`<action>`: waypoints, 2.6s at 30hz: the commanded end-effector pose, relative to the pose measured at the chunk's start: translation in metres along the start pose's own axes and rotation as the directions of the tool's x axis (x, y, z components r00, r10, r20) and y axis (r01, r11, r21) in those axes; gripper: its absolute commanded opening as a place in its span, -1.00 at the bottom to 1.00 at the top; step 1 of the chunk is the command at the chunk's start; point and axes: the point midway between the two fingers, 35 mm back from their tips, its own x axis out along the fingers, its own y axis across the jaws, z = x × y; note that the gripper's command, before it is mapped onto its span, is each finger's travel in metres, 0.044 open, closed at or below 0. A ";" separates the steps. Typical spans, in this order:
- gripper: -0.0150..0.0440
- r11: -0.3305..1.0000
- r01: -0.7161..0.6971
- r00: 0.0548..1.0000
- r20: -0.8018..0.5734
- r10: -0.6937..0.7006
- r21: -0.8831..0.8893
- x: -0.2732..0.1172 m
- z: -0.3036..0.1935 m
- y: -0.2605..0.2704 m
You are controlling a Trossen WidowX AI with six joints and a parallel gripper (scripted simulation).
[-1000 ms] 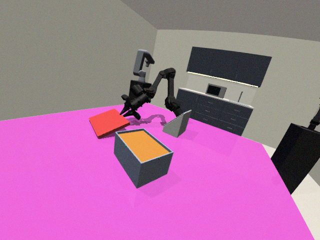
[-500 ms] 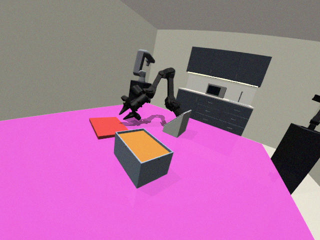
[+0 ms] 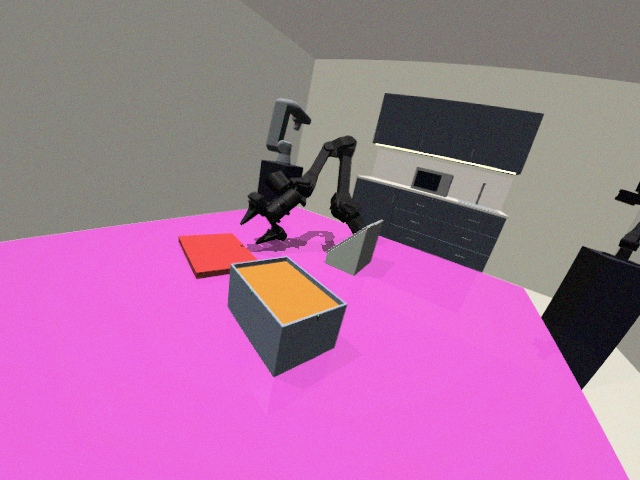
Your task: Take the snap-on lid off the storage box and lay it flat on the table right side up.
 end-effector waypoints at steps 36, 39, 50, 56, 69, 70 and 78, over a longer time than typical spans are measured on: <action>1.00 1.000 -0.008 1.000 0.001 0.008 -0.005 -0.058 0.001 -0.015; 1.00 1.000 -0.008 1.000 0.001 0.008 -0.005 -0.063 0.001 -0.012; 1.00 1.000 -0.007 1.000 0.000 0.007 -0.004 -0.082 0.001 -0.002; 1.00 1.000 -0.007 1.000 -0.001 0.007 -0.003 -0.093 0.001 0.004; 1.00 1.000 -0.006 1.000 -0.002 0.006 -0.002 -0.108 -0.001 0.012; 1.00 1.000 -0.006 1.000 -0.002 0.006 -0.002 -0.105 -0.003 0.010; 1.00 1.000 -0.006 1.000 -0.002 0.006 -0.002 -0.104 -0.004 0.009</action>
